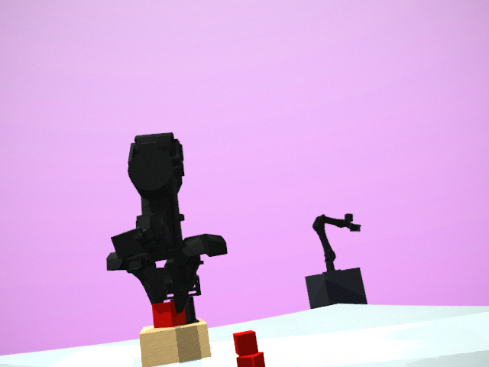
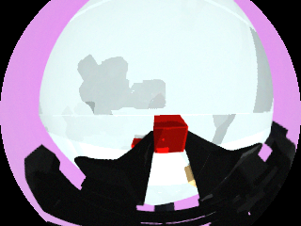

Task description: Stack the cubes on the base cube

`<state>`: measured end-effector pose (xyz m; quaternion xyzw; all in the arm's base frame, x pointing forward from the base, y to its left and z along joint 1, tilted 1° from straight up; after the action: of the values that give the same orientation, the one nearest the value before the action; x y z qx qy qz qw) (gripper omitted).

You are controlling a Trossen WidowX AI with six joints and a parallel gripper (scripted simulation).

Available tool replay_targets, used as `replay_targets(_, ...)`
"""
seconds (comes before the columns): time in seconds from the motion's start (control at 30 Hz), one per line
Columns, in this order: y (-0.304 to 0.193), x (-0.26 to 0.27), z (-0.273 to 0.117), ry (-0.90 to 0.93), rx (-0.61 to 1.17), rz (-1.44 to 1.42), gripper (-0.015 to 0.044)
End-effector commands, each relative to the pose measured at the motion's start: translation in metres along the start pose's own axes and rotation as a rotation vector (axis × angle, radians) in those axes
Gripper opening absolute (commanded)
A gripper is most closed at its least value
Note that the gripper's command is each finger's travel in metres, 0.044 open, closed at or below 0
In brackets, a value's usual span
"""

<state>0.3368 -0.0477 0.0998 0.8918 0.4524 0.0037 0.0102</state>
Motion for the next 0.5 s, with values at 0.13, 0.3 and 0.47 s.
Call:
replay_targets(0.13, -0.015, 0.019, -0.001, 0.005, -0.008, -0.134, 0.0105)
replay_targets(0.3, -0.026, 0.031, 0.000, 0.007, -0.007, -0.220, 0.0105)
replay_targets(0.47, -0.037, 0.043, 0.001, 0.008, -0.007, -0.305, 0.0105)
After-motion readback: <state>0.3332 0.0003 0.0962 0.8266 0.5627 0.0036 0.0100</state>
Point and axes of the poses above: the point midway between the two fingers, 35 mm back from their tips, its own z axis out along the fingers, its own x axis across the jaws, y = z × x, the point moved 1 cm from there along -z, back along the fingers, and after that the axes turned 4 degrees about -z, right-handed, at the moved point
